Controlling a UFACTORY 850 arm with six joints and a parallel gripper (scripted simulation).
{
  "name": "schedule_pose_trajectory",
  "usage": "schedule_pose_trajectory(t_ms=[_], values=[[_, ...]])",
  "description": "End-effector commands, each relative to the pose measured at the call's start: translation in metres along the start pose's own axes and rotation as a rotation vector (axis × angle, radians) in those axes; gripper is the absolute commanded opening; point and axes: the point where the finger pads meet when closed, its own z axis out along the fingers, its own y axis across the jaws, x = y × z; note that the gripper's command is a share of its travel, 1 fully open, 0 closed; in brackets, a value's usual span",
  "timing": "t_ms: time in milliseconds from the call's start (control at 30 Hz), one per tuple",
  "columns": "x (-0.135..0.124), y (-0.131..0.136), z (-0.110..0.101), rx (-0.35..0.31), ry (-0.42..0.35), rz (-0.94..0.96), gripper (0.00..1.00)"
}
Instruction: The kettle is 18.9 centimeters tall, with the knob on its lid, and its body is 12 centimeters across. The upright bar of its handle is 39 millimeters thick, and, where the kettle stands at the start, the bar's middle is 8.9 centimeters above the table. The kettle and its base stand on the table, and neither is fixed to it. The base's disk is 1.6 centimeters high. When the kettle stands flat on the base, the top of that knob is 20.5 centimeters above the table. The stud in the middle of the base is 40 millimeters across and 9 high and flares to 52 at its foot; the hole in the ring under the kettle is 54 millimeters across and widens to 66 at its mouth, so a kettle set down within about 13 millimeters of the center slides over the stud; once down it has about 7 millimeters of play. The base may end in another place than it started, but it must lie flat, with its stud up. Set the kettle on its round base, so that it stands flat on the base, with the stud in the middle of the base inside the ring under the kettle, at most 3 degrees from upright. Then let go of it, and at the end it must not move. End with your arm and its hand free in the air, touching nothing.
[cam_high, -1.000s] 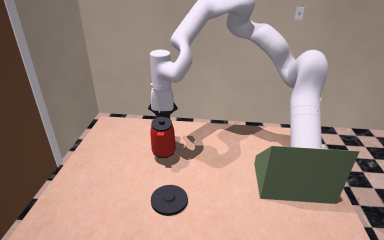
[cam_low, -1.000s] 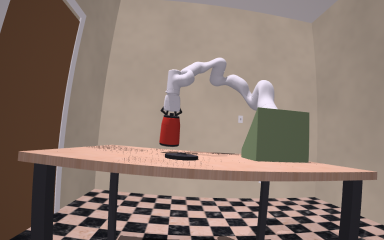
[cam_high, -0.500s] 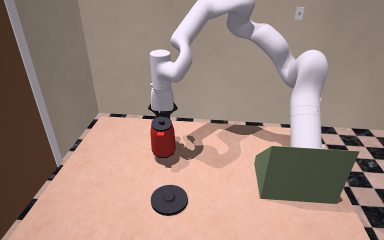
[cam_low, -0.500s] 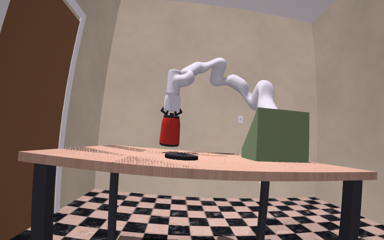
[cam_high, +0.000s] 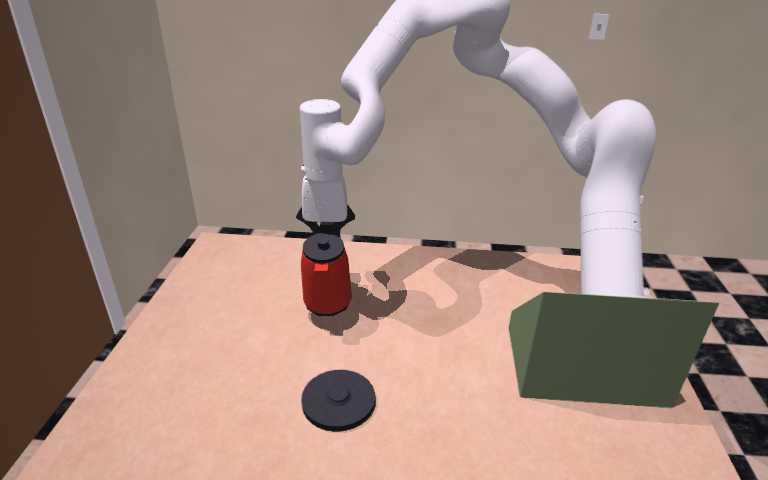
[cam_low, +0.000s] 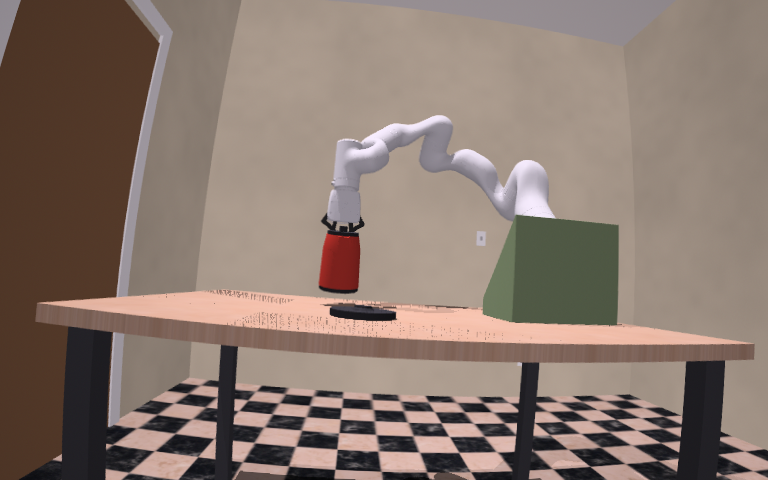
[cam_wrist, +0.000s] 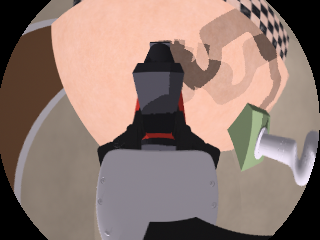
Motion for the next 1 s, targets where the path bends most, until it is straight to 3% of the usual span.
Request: schedule_pose_trajectory(t_ms=[0,967], values=[[0.0,-0.001,-0.001,0.002,0.0,0.001,0.0],[-0.012,0.001,-0.001,0.002,0.0,0.001,0.0]])
